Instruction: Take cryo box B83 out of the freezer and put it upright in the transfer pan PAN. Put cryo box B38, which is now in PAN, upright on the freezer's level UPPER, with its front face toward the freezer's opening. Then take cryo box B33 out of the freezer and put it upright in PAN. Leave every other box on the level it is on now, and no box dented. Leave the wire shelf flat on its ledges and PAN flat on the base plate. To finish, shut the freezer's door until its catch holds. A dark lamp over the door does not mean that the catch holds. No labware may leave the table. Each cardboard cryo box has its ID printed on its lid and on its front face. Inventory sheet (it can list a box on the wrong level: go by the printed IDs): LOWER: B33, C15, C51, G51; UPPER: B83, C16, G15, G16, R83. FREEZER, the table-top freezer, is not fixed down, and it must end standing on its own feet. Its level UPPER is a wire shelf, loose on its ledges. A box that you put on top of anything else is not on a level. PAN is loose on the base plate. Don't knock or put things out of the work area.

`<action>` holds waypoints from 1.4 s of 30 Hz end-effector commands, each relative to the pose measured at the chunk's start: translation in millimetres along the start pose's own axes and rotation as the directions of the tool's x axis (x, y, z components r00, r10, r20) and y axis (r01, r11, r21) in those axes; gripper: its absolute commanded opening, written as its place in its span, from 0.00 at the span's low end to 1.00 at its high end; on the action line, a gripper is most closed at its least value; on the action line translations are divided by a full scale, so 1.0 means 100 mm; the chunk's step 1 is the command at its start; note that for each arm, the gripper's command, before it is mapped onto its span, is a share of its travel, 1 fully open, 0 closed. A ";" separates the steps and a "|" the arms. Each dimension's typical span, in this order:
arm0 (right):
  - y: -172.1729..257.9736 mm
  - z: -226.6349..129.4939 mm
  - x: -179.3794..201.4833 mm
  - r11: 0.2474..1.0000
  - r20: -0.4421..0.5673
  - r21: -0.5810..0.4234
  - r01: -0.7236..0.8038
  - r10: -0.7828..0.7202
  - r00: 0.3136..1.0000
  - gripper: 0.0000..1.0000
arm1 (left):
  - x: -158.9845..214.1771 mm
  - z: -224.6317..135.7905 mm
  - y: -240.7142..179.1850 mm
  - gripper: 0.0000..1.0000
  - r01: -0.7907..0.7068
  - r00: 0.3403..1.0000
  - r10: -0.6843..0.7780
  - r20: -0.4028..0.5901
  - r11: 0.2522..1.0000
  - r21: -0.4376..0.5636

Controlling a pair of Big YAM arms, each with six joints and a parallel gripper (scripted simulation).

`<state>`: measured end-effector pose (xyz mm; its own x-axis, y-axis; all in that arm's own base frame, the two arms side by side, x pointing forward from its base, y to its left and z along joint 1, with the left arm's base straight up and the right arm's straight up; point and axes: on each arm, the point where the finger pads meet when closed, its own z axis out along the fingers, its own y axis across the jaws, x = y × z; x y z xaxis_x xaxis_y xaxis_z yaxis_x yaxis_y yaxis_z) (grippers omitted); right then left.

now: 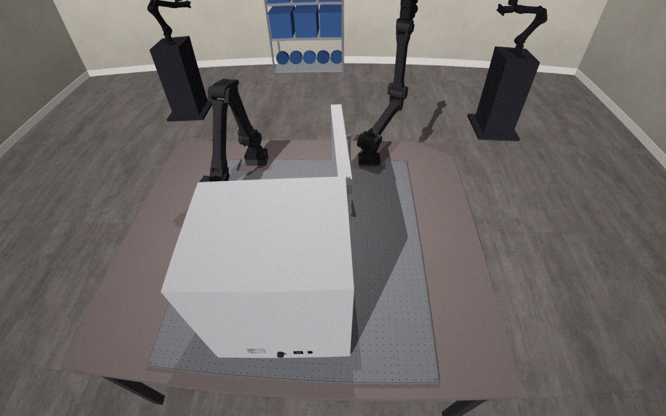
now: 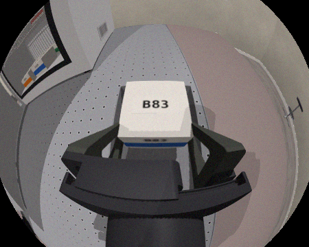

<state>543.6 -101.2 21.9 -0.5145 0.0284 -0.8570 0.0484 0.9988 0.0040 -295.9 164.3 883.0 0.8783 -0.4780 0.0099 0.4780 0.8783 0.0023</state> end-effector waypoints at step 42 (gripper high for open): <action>-0.01 0.11 -0.07 1.000 0.045 0.003 0.009 -0.009 0.999 1.00 | 0.13 0.01 0.01 0.00 0.012 0.999 -0.013 -0.037 1.000 -0.002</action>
<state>545.2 -101.6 10.9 -0.5066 0.0265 -0.8618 0.0483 0.9988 0.0023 -295.9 164.3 883.0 0.8783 -0.4780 0.0099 0.4780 0.8783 0.0023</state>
